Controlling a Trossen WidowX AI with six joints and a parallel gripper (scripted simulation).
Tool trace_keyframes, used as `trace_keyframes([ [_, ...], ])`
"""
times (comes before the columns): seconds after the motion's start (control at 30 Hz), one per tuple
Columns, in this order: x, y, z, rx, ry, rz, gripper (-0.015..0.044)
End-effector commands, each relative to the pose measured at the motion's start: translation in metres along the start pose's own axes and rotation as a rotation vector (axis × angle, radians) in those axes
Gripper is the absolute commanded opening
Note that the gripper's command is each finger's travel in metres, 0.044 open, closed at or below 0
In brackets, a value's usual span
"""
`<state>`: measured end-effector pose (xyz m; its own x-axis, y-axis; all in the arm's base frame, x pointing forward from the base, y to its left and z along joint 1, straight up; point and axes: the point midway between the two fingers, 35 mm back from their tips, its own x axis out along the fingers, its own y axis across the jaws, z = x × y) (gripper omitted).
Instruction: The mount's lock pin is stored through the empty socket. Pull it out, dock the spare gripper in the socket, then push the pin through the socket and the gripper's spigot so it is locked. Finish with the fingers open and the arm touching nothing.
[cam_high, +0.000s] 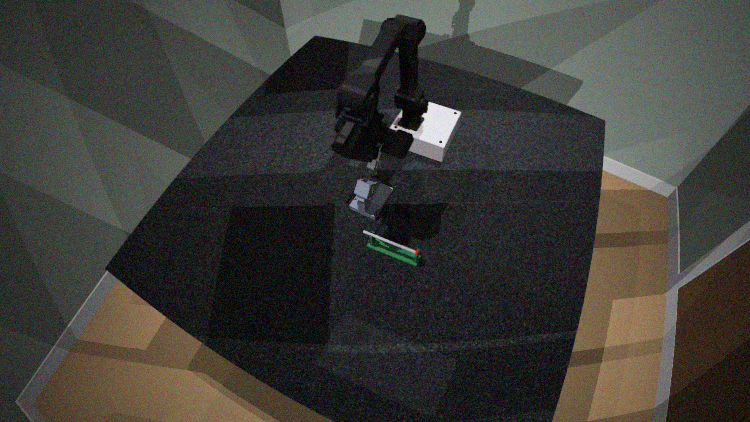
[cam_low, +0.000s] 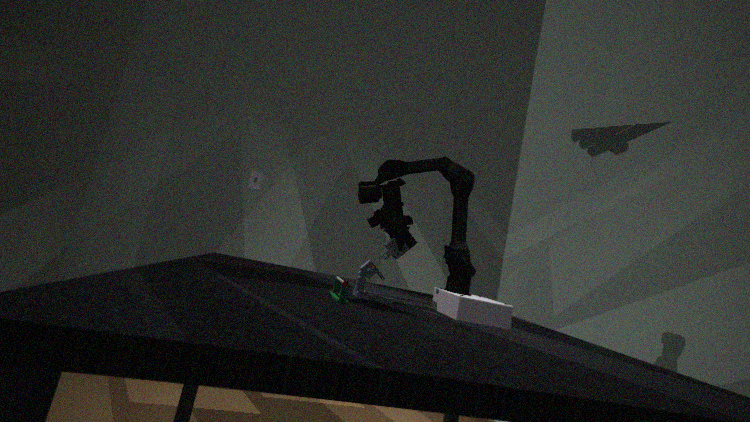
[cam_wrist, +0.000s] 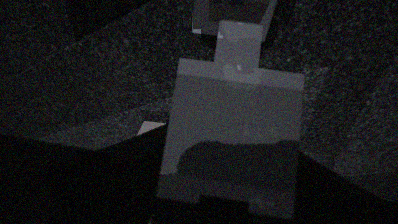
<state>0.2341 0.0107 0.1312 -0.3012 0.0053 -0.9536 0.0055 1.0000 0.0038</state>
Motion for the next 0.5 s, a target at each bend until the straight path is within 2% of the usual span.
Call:
trace_keyframes([
  [0.0,0.005,0.000,0.009,0.005,-0.004,0.000,0.0000],
  [0.47,0.012,0.000,0.020,0.005,-0.006,0.000,0.0000],
])
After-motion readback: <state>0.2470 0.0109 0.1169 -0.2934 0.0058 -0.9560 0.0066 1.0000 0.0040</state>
